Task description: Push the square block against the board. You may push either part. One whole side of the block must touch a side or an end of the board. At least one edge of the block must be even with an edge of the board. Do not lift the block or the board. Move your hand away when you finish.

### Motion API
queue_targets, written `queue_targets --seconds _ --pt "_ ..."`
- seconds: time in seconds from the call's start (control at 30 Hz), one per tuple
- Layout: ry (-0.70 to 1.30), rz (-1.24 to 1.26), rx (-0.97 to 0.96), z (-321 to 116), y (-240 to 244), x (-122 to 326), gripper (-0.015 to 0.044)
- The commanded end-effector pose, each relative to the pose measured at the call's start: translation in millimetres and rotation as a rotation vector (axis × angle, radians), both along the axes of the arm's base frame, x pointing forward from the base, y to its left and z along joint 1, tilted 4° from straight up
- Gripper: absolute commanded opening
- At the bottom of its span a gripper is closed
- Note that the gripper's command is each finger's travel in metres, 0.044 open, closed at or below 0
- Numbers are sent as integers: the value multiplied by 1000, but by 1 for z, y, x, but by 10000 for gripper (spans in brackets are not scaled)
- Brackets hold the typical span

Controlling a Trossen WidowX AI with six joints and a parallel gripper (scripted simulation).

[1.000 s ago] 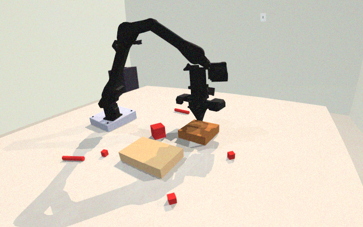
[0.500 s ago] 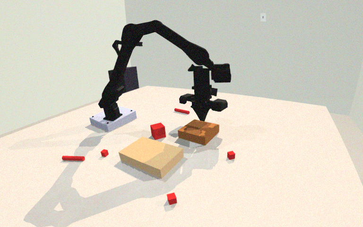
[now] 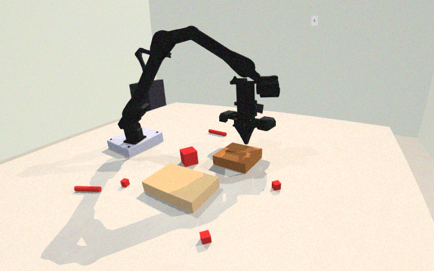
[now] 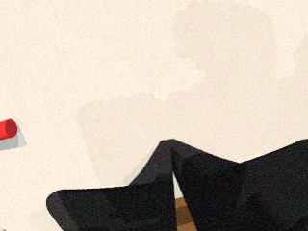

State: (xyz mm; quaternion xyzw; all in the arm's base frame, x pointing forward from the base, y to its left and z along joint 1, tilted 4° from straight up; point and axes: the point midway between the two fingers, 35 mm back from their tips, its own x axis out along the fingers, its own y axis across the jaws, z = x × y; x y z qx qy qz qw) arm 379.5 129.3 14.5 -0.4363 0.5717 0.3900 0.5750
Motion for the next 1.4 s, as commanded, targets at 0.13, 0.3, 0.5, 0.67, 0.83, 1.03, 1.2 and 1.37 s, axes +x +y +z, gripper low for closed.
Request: queue_targets --seconds 0.13,0.3,0.5,0.67,0.83,1.03,1.2,1.37 --pt "-4 -2 -4 52 3 -2 0" --pt "-5 -2 -4 56 3 -3 0" --pt "1 85 -9 55 -17 -14 0" --pt "2 102 -10 52 -21 -16 0" --pt "2 102 -11 1 -25 -13 0" --pt "2 102 -11 1 -26 -13 0" --pt "2 102 -11 1 -29 -13 0" --pt "2 102 -11 2 -34 -14 0"
